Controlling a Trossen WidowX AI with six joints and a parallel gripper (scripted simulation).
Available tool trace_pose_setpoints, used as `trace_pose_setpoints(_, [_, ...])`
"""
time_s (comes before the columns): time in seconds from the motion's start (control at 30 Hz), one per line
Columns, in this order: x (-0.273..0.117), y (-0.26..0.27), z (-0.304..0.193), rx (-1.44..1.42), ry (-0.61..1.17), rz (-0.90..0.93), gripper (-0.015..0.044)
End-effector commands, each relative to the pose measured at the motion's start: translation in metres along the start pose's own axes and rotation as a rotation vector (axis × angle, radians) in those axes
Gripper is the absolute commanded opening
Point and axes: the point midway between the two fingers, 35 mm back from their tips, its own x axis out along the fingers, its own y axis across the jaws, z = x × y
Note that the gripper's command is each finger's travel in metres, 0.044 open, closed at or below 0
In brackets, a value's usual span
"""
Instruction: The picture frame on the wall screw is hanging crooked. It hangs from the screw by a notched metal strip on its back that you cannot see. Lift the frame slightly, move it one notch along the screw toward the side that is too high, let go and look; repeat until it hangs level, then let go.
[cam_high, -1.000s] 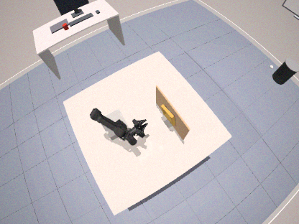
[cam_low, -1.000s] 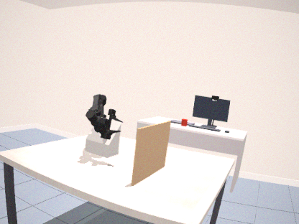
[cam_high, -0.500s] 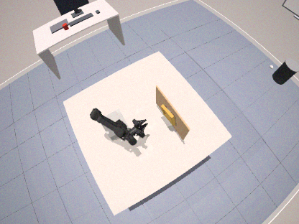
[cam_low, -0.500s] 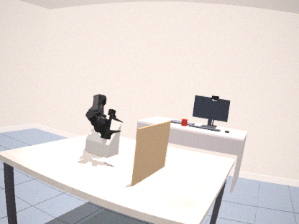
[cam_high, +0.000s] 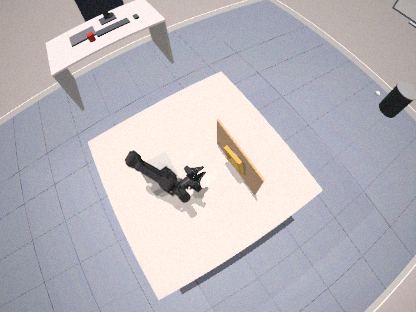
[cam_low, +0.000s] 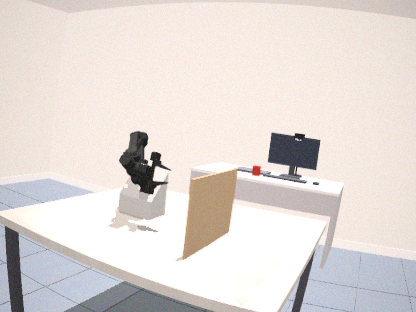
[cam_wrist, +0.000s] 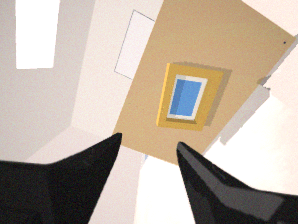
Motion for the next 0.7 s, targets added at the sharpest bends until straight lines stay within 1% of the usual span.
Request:
trace_pose_setpoints(0.0, [0.0,0.0,-0.001,-0.002,0.003,0.004,0.026])
trace_pose_setpoints(0.27, [0.003,-0.004,0.002,-0.003,0.0,-0.003,0.026])
trace_pose_setpoints(0.47, [0.035,-0.03,0.006,-0.031,-0.015,-0.023,0.026])
trace_pose_setpoints(0.67, [0.066,-0.04,-0.003,-0.044,-0.057,-0.031,0.026])
